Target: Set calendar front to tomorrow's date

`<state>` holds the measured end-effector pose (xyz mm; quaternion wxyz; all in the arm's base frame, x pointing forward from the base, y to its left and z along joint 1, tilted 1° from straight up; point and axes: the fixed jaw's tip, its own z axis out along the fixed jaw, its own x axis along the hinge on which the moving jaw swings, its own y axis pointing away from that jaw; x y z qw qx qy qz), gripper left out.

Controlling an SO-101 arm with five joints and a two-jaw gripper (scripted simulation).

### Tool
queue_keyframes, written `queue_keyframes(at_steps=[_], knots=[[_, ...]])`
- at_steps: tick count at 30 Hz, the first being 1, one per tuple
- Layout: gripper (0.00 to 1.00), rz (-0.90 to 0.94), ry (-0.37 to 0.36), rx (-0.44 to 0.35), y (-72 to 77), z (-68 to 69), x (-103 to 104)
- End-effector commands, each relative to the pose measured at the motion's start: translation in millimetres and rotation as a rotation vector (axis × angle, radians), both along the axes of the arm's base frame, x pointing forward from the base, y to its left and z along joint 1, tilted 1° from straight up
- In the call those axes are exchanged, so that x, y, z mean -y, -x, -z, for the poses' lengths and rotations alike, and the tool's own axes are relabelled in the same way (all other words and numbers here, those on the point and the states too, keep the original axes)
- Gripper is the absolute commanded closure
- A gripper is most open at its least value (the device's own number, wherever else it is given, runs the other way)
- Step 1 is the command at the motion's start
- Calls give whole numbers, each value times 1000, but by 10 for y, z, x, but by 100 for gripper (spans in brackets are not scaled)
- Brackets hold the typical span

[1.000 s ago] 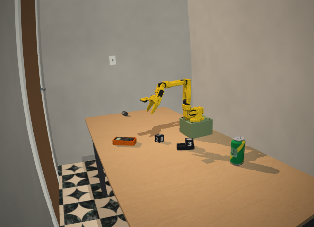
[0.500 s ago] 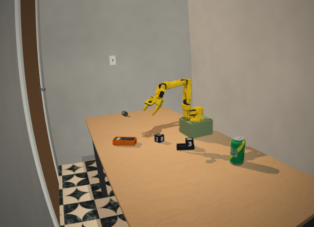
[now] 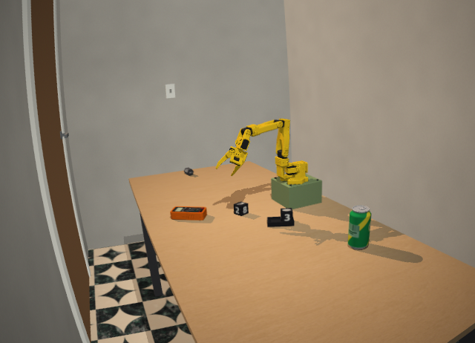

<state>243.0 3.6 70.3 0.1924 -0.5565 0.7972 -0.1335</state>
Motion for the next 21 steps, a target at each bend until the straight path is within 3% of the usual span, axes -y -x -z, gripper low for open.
queue_keyframes(at_steps=[1, 15, 21], knots=[[65, -93, 53, 25, 4, -13, 31], [65, -425, 232, 23, 30, 31, 80], [65, -499, 272, 23, 35, 41, 91]])
